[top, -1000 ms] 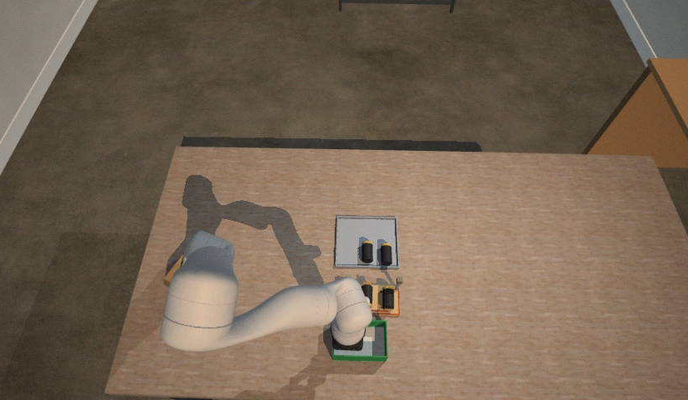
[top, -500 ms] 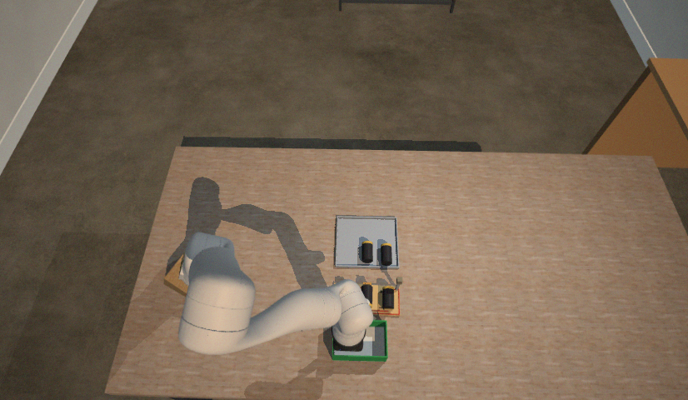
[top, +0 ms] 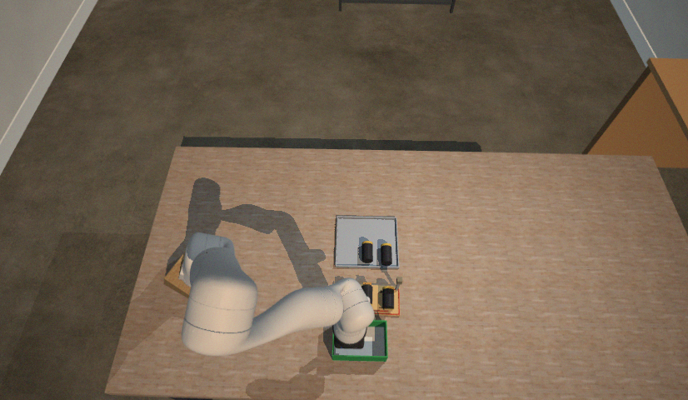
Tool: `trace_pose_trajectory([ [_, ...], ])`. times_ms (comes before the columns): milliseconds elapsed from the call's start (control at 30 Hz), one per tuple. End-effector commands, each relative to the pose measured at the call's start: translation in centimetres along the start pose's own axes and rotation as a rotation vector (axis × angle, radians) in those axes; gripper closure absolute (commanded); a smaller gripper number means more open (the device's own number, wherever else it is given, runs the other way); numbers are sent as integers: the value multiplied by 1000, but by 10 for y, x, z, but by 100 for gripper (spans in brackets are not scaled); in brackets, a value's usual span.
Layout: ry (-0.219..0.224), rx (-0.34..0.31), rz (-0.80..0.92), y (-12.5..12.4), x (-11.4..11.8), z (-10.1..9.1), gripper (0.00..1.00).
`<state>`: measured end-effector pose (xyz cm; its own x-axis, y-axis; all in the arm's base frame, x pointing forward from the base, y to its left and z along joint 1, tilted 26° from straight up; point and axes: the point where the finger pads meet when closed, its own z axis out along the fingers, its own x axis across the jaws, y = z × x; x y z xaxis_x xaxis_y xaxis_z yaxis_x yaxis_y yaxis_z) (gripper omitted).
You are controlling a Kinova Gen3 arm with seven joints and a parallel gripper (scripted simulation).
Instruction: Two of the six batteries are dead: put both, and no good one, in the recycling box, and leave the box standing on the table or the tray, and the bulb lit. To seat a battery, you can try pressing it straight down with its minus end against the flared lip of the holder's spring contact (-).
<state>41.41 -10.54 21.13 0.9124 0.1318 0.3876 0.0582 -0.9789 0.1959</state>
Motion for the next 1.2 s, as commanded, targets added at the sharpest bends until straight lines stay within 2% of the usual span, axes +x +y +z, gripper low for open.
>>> trace_pose_trajectory([
  [0, 1, 0, -1, 0, 0, 0, 43],
  [867, 1, 0, -1, 0, 0, 0, 43],
  [1167, 1, 0, -1, 0, 0, 9, 43],
])
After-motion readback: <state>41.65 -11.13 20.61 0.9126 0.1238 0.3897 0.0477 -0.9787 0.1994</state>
